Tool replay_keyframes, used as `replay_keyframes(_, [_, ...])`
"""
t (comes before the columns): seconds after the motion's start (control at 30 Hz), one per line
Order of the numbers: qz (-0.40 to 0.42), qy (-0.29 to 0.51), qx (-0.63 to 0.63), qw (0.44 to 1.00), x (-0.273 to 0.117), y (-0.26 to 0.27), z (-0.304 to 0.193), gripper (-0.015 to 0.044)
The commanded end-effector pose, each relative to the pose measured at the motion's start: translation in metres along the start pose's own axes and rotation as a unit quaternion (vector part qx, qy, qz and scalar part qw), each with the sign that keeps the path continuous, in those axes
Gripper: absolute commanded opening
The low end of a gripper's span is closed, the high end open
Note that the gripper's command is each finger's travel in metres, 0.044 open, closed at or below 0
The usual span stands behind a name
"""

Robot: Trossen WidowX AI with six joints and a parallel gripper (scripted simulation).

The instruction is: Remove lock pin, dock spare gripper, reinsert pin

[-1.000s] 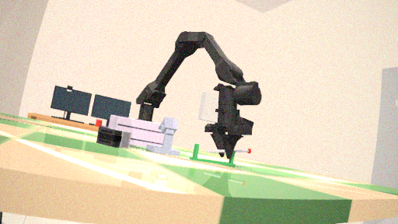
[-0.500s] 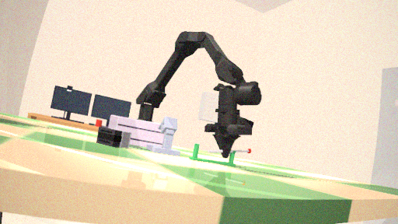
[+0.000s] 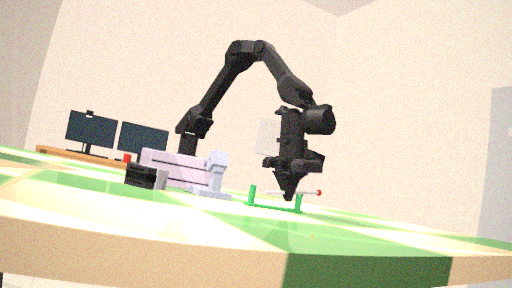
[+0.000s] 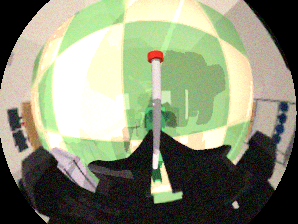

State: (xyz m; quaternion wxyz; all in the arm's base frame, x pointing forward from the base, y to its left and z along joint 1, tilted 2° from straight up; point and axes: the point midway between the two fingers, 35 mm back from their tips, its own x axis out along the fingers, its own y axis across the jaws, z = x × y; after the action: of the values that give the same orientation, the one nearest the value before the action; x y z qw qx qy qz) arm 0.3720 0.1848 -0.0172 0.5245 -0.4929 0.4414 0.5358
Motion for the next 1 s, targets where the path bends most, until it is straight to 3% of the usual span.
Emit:
replay_keyframes(0.0, [-0.002, -0.001, 0.000, 1.000, -0.011, -0.001, 0.002, 0.0000])
replay_keyframes(0.97, [0.023, 0.009, 0.000, 1.000, -0.025, 0.007, -0.011, 0.0000])
